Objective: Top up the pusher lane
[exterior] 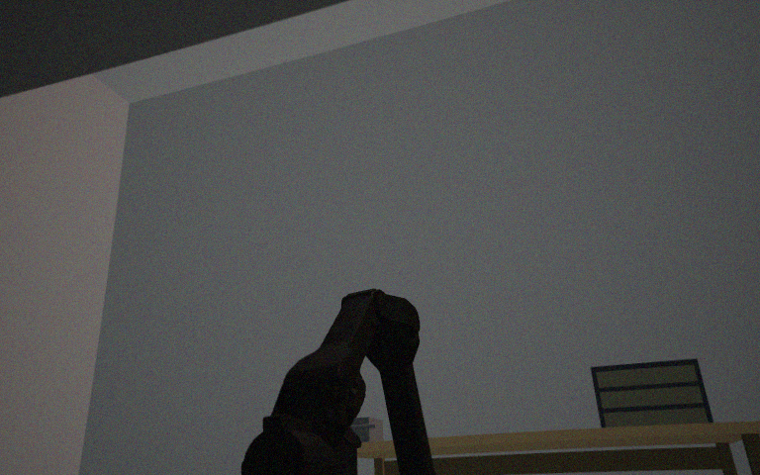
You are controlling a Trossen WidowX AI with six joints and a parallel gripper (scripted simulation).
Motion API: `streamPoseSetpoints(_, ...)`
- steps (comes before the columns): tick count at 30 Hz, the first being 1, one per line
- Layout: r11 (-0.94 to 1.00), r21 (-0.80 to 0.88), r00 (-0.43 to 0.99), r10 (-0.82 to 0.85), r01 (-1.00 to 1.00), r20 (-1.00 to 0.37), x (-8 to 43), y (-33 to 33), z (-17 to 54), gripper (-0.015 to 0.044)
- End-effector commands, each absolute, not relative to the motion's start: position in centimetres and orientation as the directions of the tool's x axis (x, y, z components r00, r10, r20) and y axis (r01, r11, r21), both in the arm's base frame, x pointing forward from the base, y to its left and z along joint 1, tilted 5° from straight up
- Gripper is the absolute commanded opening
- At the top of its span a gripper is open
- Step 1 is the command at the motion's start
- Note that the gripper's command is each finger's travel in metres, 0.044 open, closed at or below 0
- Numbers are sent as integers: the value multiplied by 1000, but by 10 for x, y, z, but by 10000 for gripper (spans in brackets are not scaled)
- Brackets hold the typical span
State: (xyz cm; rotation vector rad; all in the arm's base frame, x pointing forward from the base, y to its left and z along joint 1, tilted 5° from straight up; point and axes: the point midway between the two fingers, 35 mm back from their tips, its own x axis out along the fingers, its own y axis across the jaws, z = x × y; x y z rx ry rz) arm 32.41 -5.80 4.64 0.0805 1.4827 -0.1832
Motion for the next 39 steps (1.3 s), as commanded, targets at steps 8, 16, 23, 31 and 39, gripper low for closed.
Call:
streamPoseSetpoints(8,984,-58,77,-72,167,-994,324,-58,46,131)
streamPoseSetpoints(16,984,-58,77,-72,167,-994,324,-58,46,273)
streamPoseSetpoints(23,984,-58,77,-72,167,-994,323,-57,65,273)
streamPoseSetpoints(31,984,-58,77,-72,167,-994,323,-57,66,273)
streamPoseSetpoints(39,984,-58,76,-72,167,-995,304,-53,67,273)
